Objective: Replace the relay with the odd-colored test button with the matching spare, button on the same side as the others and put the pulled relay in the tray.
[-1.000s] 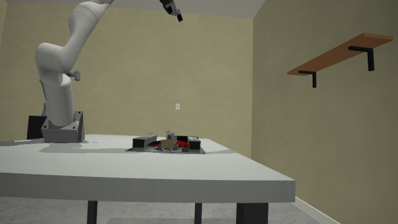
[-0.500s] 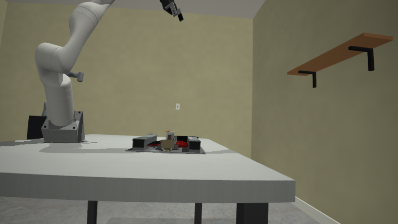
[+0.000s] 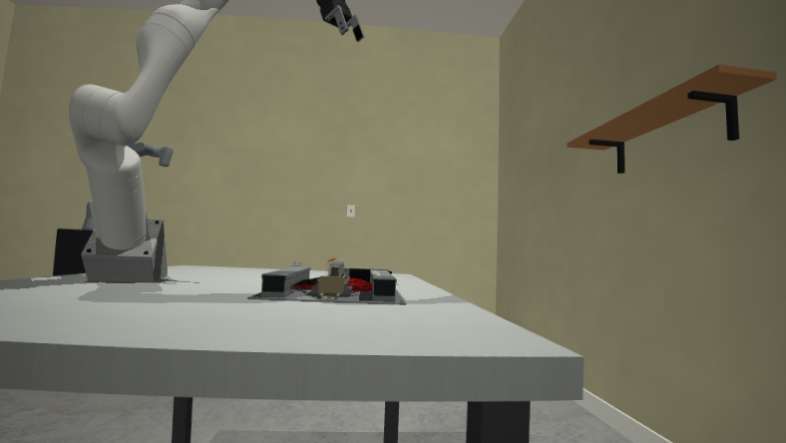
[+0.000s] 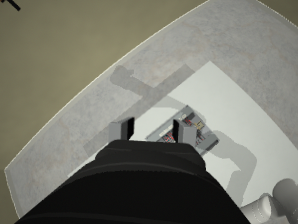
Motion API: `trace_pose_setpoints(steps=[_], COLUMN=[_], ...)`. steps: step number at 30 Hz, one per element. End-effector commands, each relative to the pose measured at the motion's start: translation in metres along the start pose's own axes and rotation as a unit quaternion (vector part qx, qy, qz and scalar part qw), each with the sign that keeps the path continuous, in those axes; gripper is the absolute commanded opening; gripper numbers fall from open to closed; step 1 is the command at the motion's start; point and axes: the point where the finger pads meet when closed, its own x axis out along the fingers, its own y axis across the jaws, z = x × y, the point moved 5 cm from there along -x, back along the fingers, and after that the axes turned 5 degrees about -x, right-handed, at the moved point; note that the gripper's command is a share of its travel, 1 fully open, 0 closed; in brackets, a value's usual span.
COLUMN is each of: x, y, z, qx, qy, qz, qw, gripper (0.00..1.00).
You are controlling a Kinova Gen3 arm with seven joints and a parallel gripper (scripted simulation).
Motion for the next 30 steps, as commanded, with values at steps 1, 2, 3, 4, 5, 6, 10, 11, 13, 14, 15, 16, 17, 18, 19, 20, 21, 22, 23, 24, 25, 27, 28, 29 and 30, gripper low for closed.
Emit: trace_pose_setpoints(steps=[1, 2, 3, 4, 5, 6, 10, 11, 13, 14, 15, 16, 17, 18, 19, 20, 21, 22, 23, 24, 25, 27, 28, 29, 30], x=[-0.0008, -0.0008, -0.0008, -0.0008, -0.0008, -0.0008, -0.0007, -0.0007, -0.0008, -0.0008, -0.0008, -0.0008, -0.0008, -0.0008, -0.0008, -0.0008, -0.0008, -0.0008, -0.0008, -0.0008, -0.0008, -0.0007, -0.0007, -0.0007, -0.0008], y=[-0.0025, -0.0027, -0.0029, -0.0032, -0.0034, -0.0036, 0.0000, -0.0002, -0.0008, -0.0010, -0.0013, -0.0015, -0.0017, -0.0020, -0.0022, -0.0024, -0.0027, -0.0029, -0.0031, -0.0033, -0.0033, 0.0009, 0.0006, 0.0003, 0.0001], z=[-0.0028, -0.0031, -0.0034, -0.0037, -0.0040, -0.0043, -0.0011, -0.0014, -0.0021, -0.0025, -0.0028, -0.0032, -0.0036, -0.0039, -0.0043, -0.0047, -0.0051, -0.0055, -0.0058, -0.0062, -0.0062, -0.0019, -0.0024, -0.0028, -0.0033], qx=[0.015, 0.022, 0.029, 0.036, 0.044, 0.051, 0.061, 0.068, 0.081, 0.088, 0.095, 0.102, 0.108, 0.115, 0.122, 0.129, 0.135, 0.142, 0.149, 0.155, 0.155, 0.158, 0.164, 0.170, 0.177], qy=[-0.016, -0.018, -0.020, -0.022, -0.024, -0.026, -0.005, -0.008, -0.012, -0.015, -0.017, -0.019, -0.022, -0.024, -0.026, -0.029, -0.031, -0.033, -0.036, -0.038, -0.038, -0.016, -0.019, -0.021, -0.024], qz=[0.021, 0.023, 0.025, 0.028, 0.030, 0.032, -0.003, -0.001, 0.005, 0.007, 0.010, 0.013, 0.015, 0.018, 0.021, 0.023, 0.026, 0.029, 0.031, 0.034, 0.034, -0.012, -0.008, -0.005, -0.001], qw=[1.000, 0.999, 0.999, 0.999, 0.998, 0.998, 0.998, 0.998, 0.997, 0.996, 0.995, 0.995, 0.994, 0.993, 0.992, 0.991, 0.990, 0.989, 0.988, 0.987, 0.987, 0.987, 0.986, 0.985, 0.984], gripper=[1.00, 1.00, 1.00, 1.00, 1.00, 1.00, 1.00, 1.00, 1.00, 1.00, 1.00, 1.00, 1.00, 1.00, 1.00, 1.00, 1.00, 1.00, 1.00, 1.00, 1.00, 1.00, 1.00, 1.00, 1.00])
